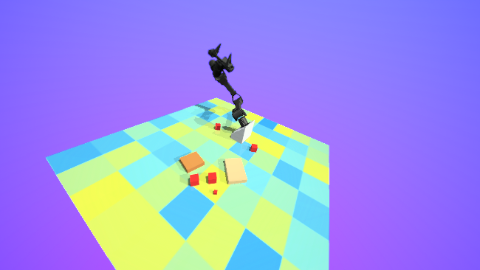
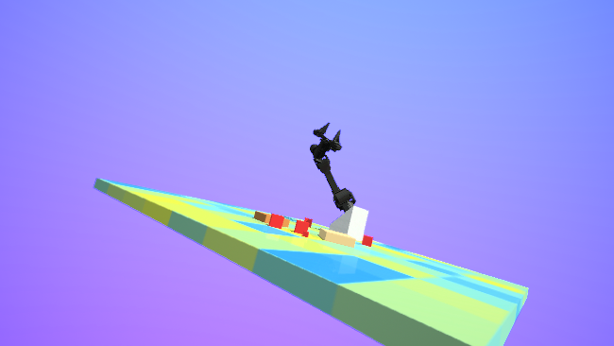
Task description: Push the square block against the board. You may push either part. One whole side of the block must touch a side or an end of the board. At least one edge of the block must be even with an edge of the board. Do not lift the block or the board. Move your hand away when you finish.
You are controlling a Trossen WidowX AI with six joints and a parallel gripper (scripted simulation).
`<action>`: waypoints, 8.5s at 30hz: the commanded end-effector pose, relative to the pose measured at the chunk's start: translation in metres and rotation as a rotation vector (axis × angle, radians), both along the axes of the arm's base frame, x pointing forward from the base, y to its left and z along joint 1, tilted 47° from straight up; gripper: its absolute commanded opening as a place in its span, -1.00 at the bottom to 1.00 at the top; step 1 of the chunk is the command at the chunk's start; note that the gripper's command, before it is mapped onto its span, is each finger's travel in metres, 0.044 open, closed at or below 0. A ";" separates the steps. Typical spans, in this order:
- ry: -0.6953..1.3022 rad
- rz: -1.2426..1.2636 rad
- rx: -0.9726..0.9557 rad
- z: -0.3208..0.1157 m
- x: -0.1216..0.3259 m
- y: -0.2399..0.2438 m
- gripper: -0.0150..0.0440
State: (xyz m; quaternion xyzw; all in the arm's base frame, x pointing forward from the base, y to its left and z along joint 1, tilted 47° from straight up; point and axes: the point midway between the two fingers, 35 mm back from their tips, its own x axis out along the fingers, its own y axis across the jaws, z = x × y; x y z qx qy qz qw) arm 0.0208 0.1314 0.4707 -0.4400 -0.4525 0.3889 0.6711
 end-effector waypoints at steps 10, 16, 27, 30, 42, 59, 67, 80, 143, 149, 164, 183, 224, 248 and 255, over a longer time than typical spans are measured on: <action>0.158 -0.053 0.002 -0.003 0.044 0.007 -0.03; 0.257 -0.135 -0.022 -0.014 0.092 0.014 -0.49; 0.572 -0.324 -0.029 -0.041 0.180 0.017 -0.49; 0.655 -0.381 -0.032 -0.053 0.203 0.016 -0.49; 0.988 -0.614 -0.062 -0.118 0.285 0.007 -0.49; 1.358 -1.042 -0.160 -0.232 0.368 -0.028 -0.49; 1.488 -1.271 -0.235 -0.291 0.391 -0.052 -0.49; 1.603 -1.674 -0.403 -0.385 0.405 -0.096 -0.49; 1.483 -2.230 -0.795 -0.556 0.415 -0.191 -0.49; 1.483 -2.230 -0.794 -0.560 0.421 -0.189 -0.49; 1.483 -2.229 -0.793 -0.569 0.436 -0.181 -0.49; 1.483 -2.229 -0.792 -0.575 0.444 -0.177 -0.49; 1.483 -2.229 -0.792 -0.574 0.442 -0.177 -0.49; 1.483 -2.230 -0.795 -0.560 0.413 -0.188 -0.49; 1.488 -2.230 -0.797 -0.553 0.411 -0.180 -0.49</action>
